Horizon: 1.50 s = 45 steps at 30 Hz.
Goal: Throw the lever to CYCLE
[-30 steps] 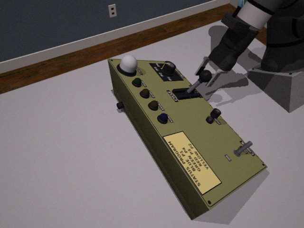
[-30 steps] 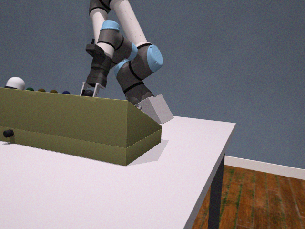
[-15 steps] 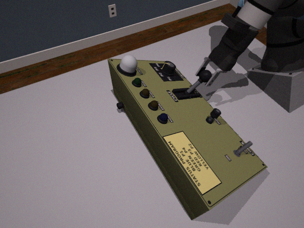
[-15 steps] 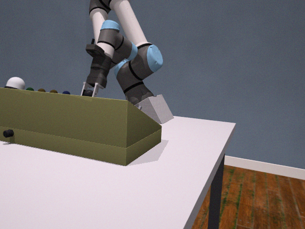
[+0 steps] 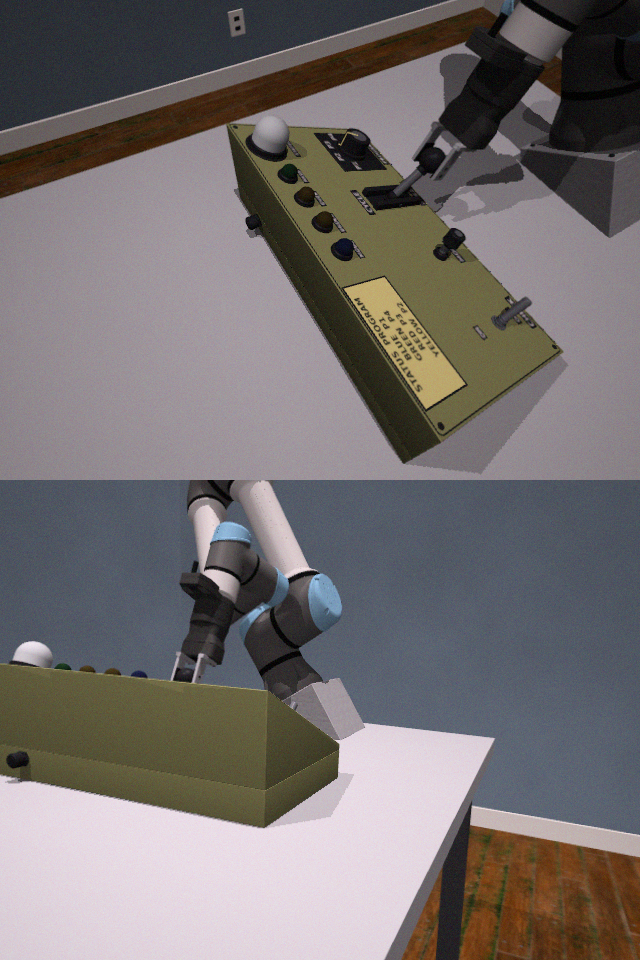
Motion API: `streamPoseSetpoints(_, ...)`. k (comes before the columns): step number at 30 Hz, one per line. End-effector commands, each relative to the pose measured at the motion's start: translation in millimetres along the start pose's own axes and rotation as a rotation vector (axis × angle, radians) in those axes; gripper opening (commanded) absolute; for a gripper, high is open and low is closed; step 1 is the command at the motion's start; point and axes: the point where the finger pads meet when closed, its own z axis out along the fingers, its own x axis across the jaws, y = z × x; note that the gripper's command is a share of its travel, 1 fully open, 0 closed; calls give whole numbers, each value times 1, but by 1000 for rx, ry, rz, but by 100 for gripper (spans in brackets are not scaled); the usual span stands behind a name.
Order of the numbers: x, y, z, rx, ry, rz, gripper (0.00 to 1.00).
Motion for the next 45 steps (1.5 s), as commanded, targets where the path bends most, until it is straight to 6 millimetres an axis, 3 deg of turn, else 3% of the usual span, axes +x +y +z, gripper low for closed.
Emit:
streamPoseSetpoints(1, 0, 0, 0, 1, 0, 0, 0)
streamPoseSetpoints(45, 0, -6, -3, 1, 0, 0, 0)
